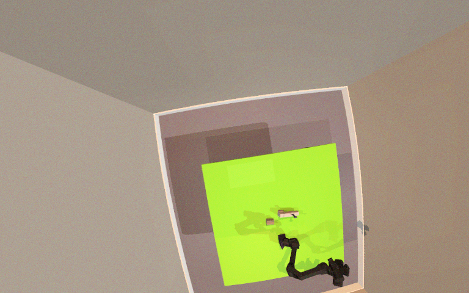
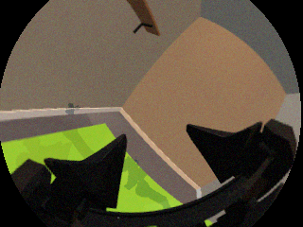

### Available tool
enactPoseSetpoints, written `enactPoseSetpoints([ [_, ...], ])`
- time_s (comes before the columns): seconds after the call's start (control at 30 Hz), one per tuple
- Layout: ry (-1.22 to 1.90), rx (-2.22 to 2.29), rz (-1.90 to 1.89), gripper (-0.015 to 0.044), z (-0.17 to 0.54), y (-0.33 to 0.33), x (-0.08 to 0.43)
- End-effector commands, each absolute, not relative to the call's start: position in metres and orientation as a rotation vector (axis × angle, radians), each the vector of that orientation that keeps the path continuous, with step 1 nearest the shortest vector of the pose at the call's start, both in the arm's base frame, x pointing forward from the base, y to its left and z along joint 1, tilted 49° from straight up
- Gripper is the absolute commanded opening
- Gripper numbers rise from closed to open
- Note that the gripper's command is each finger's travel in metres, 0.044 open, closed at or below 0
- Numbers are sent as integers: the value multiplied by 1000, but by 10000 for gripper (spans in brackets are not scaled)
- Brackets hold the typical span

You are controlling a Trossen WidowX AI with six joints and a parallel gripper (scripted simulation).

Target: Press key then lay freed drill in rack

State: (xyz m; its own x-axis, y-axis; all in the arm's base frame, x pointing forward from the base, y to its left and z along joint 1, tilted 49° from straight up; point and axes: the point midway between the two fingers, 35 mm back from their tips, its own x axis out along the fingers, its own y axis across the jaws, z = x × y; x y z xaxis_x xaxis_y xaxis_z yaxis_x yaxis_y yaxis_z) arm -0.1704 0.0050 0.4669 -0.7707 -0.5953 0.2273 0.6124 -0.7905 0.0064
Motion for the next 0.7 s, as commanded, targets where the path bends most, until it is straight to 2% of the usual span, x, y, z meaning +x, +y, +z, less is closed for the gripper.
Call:
enactPoseSetpoints([
  [0.0,-105,-282,-2469,374,467,5,-170],
  [0.27,-101,-284,-2461,164,468,2,-169],
  [0.47,10,-351,-2188,6,483,-73,-122],
  [0.67,132,-392,-1855,0,480,-140,-42],
])
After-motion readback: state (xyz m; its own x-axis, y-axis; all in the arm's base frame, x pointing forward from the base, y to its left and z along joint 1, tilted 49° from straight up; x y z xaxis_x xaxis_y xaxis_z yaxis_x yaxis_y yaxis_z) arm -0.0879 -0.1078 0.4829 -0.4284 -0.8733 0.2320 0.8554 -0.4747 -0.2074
